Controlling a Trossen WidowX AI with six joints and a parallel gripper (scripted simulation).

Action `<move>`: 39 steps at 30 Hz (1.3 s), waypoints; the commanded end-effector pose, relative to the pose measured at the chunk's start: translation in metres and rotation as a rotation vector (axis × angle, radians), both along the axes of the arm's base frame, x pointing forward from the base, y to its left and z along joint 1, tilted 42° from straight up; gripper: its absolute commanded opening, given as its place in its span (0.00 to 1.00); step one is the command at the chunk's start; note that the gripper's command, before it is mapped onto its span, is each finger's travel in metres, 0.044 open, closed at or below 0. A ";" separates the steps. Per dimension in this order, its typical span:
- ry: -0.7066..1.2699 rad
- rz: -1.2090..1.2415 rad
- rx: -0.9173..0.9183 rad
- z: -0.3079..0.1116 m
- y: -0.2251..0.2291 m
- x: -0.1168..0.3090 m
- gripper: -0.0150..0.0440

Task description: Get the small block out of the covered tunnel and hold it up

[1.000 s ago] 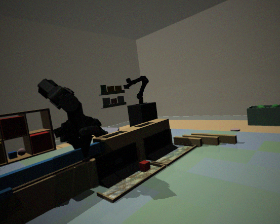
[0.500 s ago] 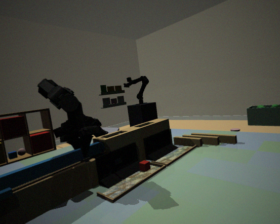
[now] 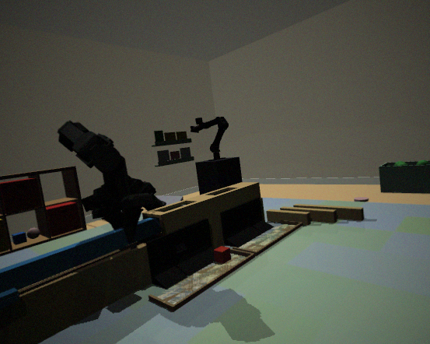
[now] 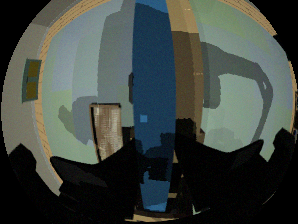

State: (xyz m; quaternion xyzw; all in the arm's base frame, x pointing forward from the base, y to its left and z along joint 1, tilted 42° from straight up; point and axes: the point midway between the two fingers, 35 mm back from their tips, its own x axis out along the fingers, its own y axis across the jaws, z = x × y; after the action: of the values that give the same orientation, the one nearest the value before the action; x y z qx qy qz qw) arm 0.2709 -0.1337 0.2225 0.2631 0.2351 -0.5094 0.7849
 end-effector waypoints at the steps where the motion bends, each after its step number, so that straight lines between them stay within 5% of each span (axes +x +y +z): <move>1: -0.033 -0.053 -0.052 0.015 -0.015 -0.001 0.25; 4: -0.033 -0.053 -0.052 0.015 -0.015 -0.001 0.25; 21: -0.027 -0.050 -0.043 0.025 0.026 -0.005 1.00; 39: -0.027 -0.053 -0.044 -0.004 0.052 -0.010 1.00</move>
State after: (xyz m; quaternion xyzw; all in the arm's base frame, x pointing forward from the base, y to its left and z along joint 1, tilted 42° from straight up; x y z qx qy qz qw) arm 0.2611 -0.0796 0.2243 0.2612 0.2051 -0.5293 0.7807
